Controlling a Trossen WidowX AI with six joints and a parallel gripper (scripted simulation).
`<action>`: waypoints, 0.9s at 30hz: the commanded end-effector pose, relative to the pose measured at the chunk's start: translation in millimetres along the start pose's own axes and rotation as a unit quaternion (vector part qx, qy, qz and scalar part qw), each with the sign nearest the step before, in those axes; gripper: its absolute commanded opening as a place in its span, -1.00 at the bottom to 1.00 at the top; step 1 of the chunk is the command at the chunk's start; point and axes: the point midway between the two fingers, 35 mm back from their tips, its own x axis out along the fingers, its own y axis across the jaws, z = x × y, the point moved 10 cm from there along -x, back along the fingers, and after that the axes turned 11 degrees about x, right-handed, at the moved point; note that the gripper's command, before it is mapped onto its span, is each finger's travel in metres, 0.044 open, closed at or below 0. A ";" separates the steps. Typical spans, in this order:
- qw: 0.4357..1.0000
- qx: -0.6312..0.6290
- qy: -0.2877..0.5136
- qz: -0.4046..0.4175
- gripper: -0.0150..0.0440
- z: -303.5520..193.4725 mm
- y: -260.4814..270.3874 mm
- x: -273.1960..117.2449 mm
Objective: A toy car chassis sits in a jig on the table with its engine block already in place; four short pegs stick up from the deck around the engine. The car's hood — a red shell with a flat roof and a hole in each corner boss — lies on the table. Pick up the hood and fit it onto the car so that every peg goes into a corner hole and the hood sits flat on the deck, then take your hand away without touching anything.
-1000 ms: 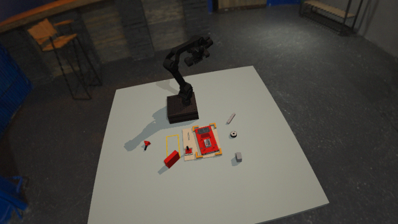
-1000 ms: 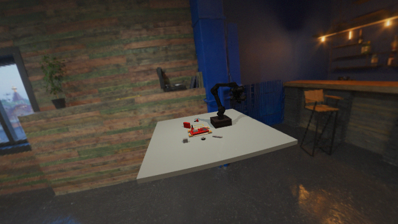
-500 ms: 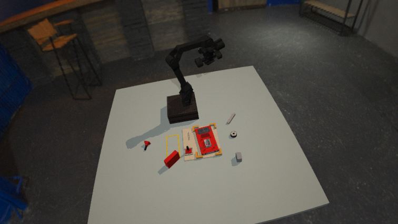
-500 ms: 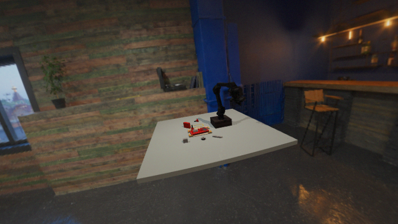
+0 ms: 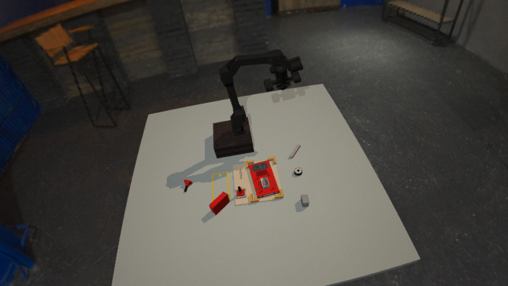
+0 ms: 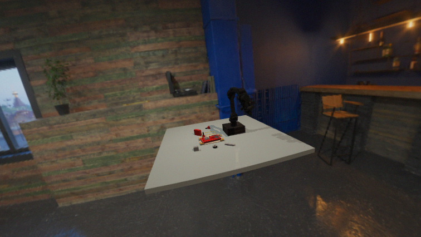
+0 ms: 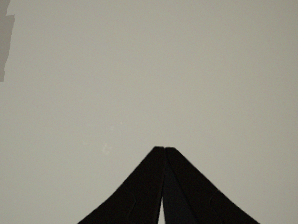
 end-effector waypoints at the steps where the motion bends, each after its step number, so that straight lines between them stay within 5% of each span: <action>1: 0.999 0.027 0.013 -0.024 -0.49 -20.5 -14.1 -8.3; 27: 0.974 0.163 0.120 -0.100 -0.49 -183.6 -39.0 -62.3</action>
